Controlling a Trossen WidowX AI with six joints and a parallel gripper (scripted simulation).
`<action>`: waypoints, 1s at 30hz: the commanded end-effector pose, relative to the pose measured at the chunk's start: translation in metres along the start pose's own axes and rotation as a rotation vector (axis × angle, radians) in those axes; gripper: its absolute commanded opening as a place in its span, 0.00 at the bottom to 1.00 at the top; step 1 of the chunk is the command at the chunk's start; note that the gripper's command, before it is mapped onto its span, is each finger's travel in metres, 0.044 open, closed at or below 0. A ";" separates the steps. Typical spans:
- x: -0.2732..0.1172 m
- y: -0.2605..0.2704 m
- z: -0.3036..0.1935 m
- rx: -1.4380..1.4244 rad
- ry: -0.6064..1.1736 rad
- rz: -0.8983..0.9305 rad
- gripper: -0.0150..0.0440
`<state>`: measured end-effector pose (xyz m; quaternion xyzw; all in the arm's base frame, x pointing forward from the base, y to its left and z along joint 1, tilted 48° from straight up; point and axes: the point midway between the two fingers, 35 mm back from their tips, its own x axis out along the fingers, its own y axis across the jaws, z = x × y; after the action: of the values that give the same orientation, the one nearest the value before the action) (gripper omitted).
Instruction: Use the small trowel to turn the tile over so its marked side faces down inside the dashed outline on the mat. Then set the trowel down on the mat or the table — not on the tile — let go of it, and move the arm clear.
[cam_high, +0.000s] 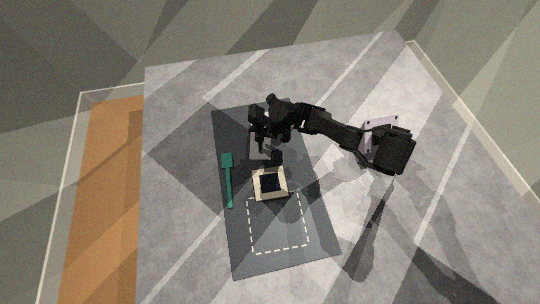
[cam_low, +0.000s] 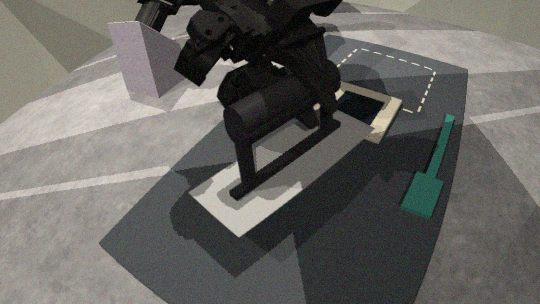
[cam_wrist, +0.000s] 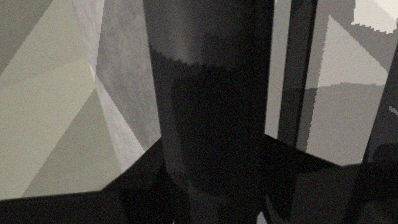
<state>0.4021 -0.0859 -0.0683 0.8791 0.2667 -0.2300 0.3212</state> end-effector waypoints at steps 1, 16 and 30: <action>-0.005 -0.003 -0.003 -0.097 0.055 0.018 0.25; -0.001 -0.015 -0.007 -0.168 0.099 0.024 0.25; 0.012 -0.032 -0.007 -0.168 0.100 0.024 0.25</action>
<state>0.3923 -0.0544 -0.0838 0.8608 0.2979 -0.1576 0.3813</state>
